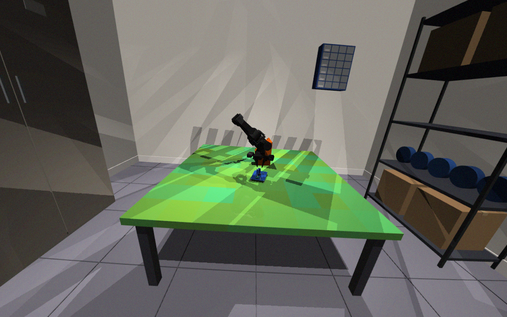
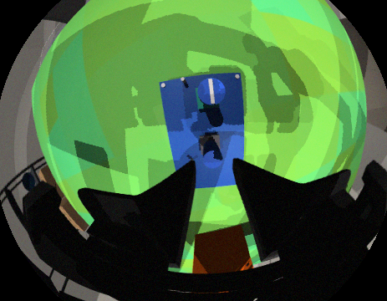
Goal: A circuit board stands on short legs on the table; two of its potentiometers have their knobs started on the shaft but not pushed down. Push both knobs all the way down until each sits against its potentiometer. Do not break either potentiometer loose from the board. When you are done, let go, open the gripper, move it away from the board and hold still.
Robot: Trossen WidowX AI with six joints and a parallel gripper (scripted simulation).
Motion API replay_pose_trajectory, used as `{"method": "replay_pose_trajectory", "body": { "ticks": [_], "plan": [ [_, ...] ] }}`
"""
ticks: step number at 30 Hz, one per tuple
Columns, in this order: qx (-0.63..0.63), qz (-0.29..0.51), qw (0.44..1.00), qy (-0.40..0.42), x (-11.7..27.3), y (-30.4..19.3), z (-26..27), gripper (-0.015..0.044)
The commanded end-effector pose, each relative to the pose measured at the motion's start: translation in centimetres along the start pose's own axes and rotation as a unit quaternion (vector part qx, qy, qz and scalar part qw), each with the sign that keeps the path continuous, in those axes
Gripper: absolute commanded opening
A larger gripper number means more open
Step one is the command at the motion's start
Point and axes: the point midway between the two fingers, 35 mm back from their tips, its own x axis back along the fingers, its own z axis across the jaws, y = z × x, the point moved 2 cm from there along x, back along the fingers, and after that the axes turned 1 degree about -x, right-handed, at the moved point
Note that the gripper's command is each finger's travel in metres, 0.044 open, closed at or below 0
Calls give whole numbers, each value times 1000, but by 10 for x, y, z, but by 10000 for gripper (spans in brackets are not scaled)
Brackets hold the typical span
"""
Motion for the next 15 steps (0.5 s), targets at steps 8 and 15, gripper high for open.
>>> {"method": "replay_pose_trajectory", "body": {
  "ticks": [8,15],
  "plan": [
    [44,-18,998,43,12,15,6,0],
    [165,-21,985,37,15,19,6,0]
  ]
}}
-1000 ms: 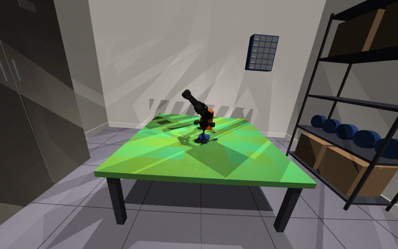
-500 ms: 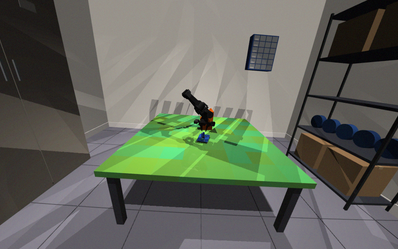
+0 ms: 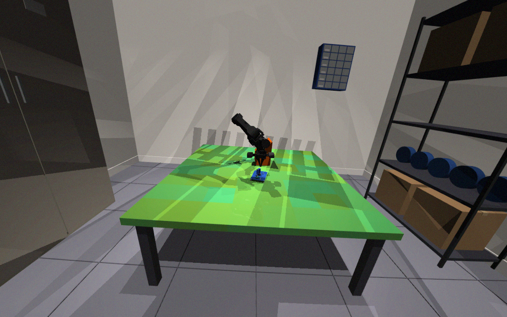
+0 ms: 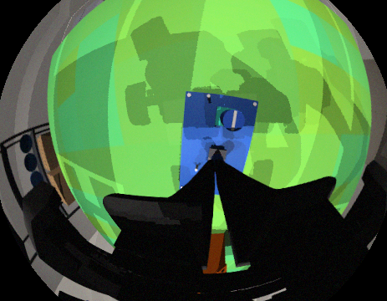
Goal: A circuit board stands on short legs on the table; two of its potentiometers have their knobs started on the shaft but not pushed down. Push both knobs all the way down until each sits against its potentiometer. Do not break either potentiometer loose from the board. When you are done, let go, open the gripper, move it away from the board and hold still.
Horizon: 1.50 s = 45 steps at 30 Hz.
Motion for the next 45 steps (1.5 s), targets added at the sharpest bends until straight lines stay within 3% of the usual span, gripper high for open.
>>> {"method": "replay_pose_trajectory", "body": {
  "ticks": [1,22,45],
  "plan": [
    [73,1,997,1,2,3,0,0],
    [421,10,907,-4,11,13,-2,0],
    [738,23,674,-1,21,24,-5,0]
  ]
}}
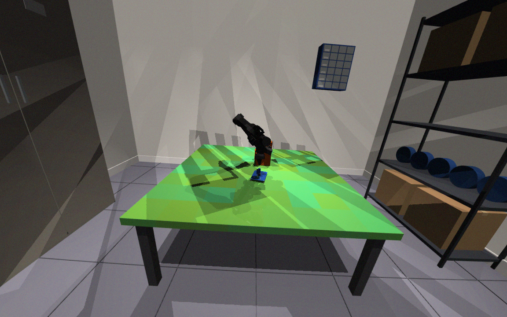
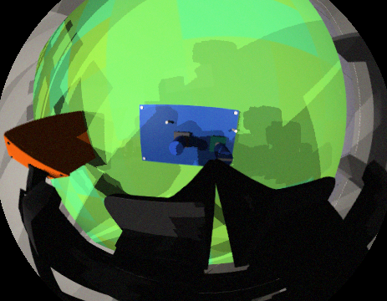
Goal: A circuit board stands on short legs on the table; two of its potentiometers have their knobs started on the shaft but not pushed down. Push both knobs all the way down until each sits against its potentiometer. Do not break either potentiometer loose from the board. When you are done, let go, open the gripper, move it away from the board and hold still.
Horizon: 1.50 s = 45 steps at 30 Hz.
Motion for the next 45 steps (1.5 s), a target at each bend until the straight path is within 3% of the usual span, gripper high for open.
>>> {"method": "replay_pose_trajectory", "body": {
  "ticks": [1,18,35,45],
  "plan": [
    [77,4,997,2,1,0,-2,0],
    [361,8,933,10,9,-3,-9,0],
    [614,9,789,20,17,-5,-16,0],
    [634,8,773,21,8,-6,-17,0]
  ]
}}
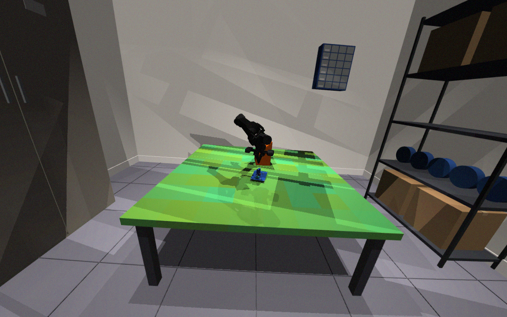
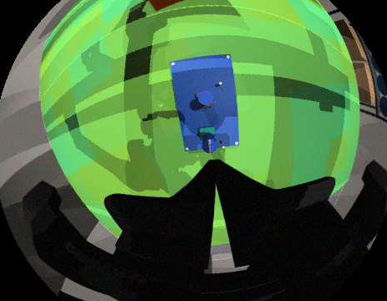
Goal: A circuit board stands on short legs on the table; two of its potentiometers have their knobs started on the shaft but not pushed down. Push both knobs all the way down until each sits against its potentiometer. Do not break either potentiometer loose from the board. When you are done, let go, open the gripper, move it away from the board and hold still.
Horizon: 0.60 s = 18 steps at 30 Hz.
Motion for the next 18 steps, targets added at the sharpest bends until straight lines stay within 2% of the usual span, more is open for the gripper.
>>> {"method": "replay_pose_trajectory", "body": {
  "ticks": [1,18],
  "plan": [
    [7,-1,1000,2,-16,0,1,0],
    [7,0,1000,3,-34,0,1,0]
  ]
}}
